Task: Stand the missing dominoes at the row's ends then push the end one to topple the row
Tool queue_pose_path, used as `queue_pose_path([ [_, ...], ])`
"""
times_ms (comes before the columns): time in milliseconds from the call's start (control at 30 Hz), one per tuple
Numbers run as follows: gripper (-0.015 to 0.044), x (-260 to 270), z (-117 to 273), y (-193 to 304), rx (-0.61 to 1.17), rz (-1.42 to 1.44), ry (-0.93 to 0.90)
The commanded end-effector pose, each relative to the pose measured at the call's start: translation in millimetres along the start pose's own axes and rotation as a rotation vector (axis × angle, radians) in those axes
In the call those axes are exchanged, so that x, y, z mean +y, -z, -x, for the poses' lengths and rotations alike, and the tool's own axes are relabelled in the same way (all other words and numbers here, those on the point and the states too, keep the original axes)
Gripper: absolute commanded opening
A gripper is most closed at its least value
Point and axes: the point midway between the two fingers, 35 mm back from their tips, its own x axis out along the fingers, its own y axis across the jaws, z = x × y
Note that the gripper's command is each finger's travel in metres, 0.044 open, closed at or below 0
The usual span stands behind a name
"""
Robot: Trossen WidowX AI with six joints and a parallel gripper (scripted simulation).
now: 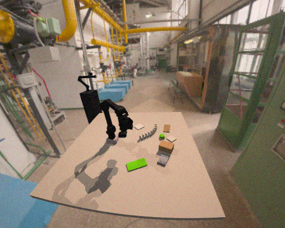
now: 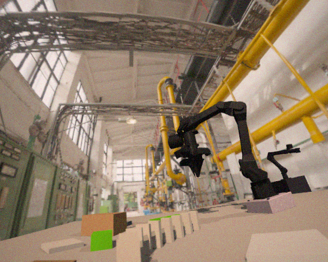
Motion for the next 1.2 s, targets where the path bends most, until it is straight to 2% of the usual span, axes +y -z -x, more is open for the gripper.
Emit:
queue_pose_path([
  [0, 0.0024, 5.4, -10.4, 6.6, -0.005, 0.036, -0.08],
  [300, 0.0024, 21.4, -32.3, 18.0, -0.099, 0.144, -0.3],
  [633, 0.0024, 37.2, -45.6, 24.3, -0.297, 0.22, -0.483],
  [1167, 0.0024, 47.7, -49.0, 23.4, -0.737, 0.246, -0.573],
])
